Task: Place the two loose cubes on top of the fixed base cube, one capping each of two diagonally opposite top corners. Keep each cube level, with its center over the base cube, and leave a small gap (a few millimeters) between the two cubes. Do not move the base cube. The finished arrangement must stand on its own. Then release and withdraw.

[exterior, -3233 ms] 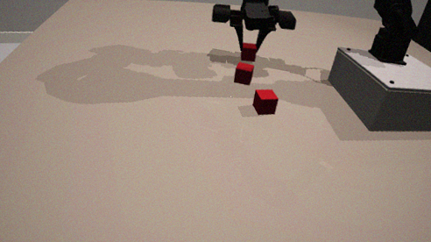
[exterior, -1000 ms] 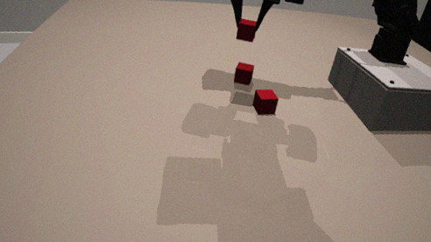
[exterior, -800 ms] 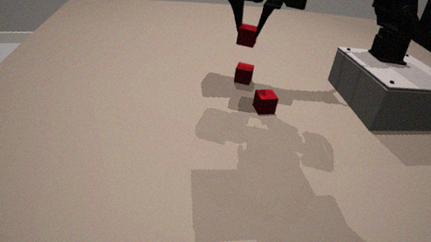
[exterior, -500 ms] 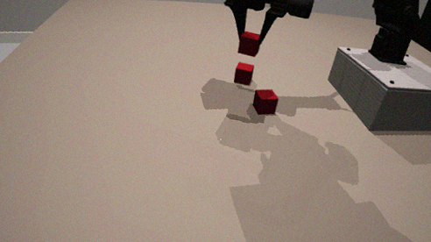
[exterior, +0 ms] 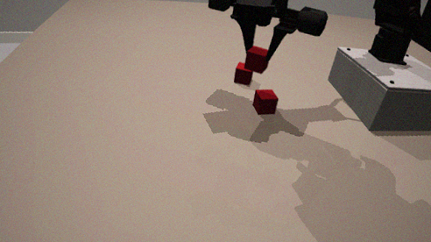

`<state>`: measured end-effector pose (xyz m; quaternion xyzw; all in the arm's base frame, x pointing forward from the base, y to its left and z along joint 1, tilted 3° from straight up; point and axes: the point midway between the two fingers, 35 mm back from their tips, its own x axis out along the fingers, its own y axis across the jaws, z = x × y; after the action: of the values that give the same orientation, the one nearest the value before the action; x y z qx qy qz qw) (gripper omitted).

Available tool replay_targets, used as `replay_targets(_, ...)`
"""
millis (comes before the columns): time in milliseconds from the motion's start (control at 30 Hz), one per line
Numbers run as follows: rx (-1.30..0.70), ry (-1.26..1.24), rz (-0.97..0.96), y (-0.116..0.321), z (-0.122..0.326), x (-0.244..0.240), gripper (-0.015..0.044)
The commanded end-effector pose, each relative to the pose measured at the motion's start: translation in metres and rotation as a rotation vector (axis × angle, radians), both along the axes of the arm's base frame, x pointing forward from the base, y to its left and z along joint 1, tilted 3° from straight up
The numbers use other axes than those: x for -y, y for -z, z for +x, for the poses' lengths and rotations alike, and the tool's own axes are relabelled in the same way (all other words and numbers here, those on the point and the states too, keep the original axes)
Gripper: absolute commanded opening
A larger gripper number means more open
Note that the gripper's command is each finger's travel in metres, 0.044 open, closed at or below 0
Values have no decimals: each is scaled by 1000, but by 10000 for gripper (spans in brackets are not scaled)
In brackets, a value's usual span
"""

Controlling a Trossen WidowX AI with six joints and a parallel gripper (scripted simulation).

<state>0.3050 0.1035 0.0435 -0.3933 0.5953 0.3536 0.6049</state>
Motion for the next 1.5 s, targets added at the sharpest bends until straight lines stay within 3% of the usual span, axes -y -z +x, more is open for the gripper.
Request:
replay_targets(0,-13,30,-2,7,-5,-11,105)
replay_targets(300,-11,83,0,13,-15,-34,105)
replay_targets(1467,-11,87,0,40,-14,-32,105)
